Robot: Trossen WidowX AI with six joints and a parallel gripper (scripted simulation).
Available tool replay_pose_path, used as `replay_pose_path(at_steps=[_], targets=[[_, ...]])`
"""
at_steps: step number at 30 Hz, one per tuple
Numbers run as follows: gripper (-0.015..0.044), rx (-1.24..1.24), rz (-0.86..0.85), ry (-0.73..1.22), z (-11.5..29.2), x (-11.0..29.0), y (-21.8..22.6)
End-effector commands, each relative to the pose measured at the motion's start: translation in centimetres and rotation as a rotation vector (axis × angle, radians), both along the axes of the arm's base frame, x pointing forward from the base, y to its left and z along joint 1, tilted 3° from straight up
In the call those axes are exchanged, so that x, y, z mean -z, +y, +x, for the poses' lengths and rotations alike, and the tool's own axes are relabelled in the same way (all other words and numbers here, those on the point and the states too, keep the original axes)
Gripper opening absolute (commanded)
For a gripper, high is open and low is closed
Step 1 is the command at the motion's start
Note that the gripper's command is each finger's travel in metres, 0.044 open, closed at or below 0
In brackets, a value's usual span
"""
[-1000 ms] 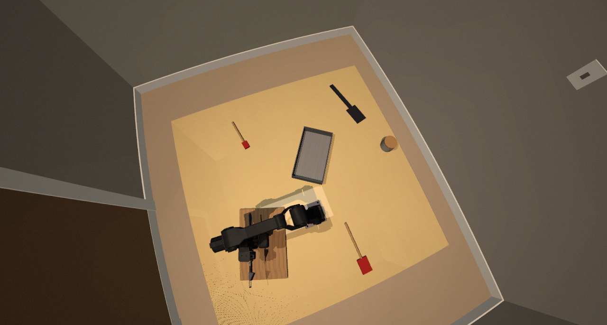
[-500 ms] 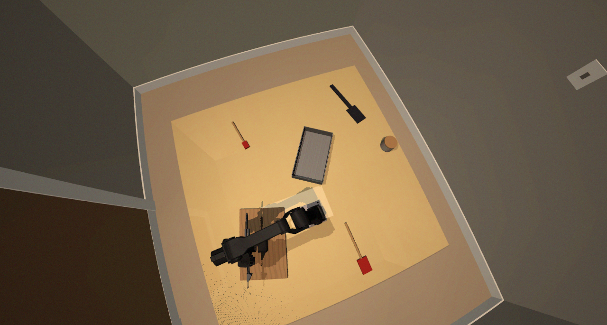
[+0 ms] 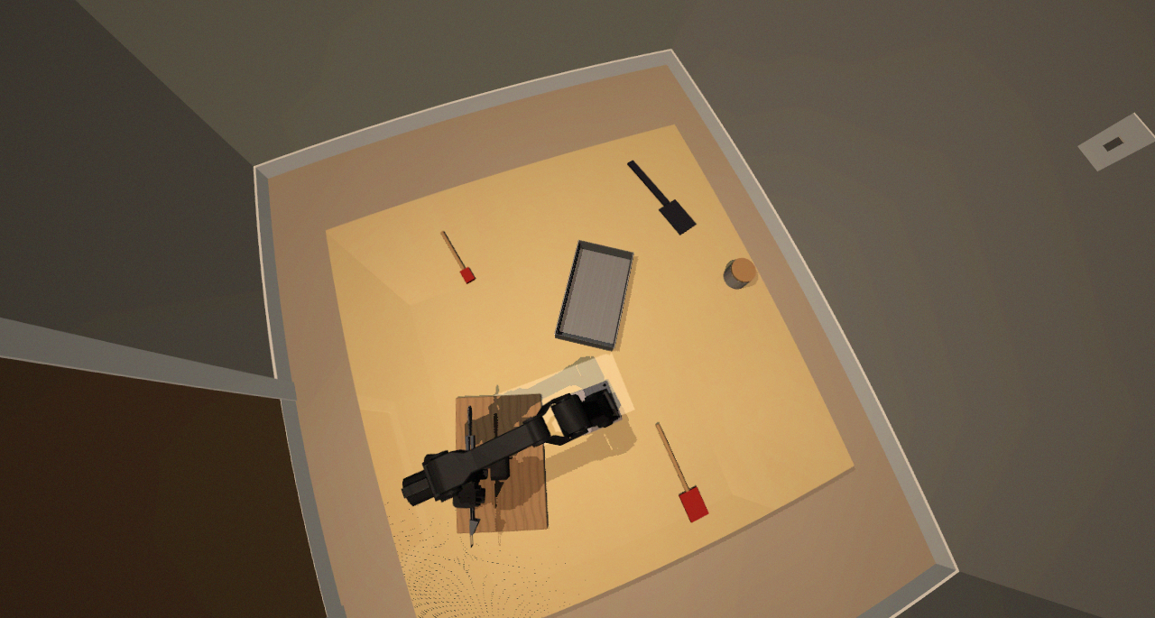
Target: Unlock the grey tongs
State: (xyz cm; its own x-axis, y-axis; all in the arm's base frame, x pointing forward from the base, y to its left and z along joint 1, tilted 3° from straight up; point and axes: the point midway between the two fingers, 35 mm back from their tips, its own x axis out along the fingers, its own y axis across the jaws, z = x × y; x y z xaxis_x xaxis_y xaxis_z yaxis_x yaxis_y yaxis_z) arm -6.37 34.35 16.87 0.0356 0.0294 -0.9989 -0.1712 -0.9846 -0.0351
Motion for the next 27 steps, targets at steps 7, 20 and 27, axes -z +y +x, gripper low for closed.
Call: replay_pose_path(at_steps=[7, 20, 27], targets=[[-0.015, 0.003, -0.001, -0.004, 0.1, 1.6, 0.3], [-0.015, 0.003, -0.001, -0.003, 0.1, 3.8, 0.4], [-0.015, 0.003, -0.001, -0.003, 0.2, 4.9, 0.5]])
